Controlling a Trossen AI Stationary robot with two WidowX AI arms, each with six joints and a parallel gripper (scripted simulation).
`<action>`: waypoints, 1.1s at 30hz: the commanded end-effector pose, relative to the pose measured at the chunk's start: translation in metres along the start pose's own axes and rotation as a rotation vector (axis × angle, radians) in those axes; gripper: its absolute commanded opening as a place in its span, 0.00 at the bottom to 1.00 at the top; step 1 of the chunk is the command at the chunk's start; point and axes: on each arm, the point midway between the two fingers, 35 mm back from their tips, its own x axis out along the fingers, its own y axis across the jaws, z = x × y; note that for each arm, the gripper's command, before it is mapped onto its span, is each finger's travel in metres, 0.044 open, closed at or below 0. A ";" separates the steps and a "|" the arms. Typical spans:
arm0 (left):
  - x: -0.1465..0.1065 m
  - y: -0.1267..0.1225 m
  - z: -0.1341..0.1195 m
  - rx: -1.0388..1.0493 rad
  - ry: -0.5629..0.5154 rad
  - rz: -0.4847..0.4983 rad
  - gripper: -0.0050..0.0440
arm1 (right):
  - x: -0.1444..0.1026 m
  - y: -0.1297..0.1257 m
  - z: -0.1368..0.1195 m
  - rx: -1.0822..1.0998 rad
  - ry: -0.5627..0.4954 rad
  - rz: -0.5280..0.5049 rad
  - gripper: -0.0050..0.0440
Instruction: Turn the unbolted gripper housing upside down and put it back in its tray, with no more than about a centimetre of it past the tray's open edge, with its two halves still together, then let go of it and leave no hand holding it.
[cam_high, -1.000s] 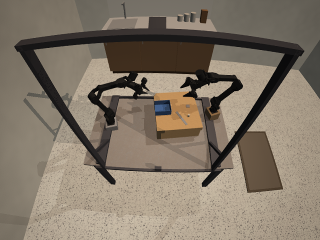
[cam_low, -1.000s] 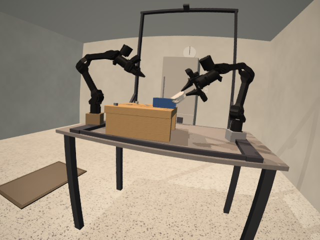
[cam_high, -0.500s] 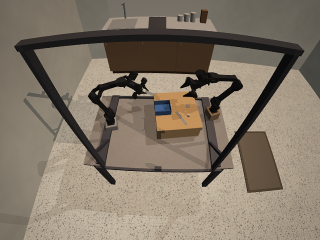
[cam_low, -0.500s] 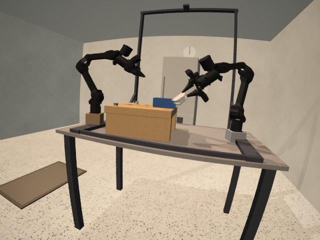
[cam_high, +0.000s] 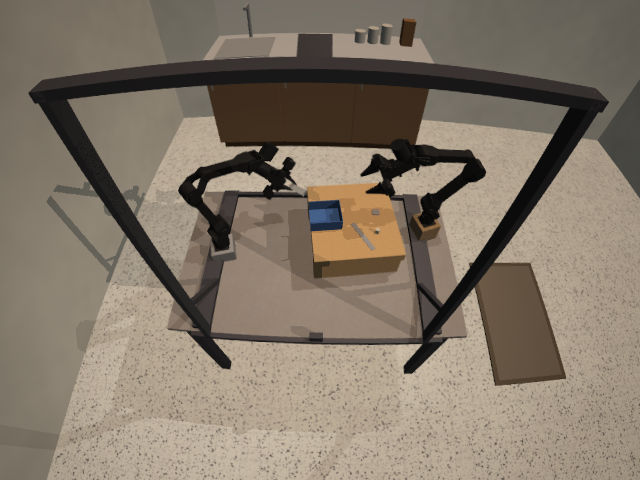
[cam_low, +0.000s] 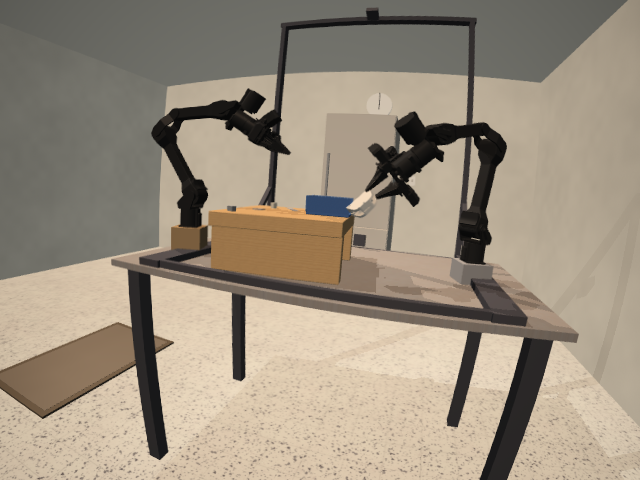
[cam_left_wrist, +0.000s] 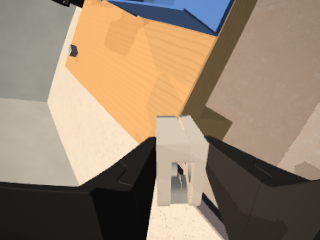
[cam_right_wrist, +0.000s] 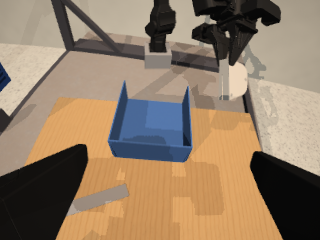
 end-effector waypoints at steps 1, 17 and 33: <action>-0.005 0.008 0.001 0.011 0.005 0.004 0.35 | -0.004 0.000 0.005 0.005 -0.019 0.003 1.00; -0.001 -0.004 -0.003 -0.020 0.009 -0.086 0.35 | -0.004 0.000 0.005 0.005 -0.019 0.003 1.00; 0.003 -0.011 0.000 -0.027 0.002 -0.141 0.35 | -0.004 0.000 0.005 0.005 -0.019 0.003 1.00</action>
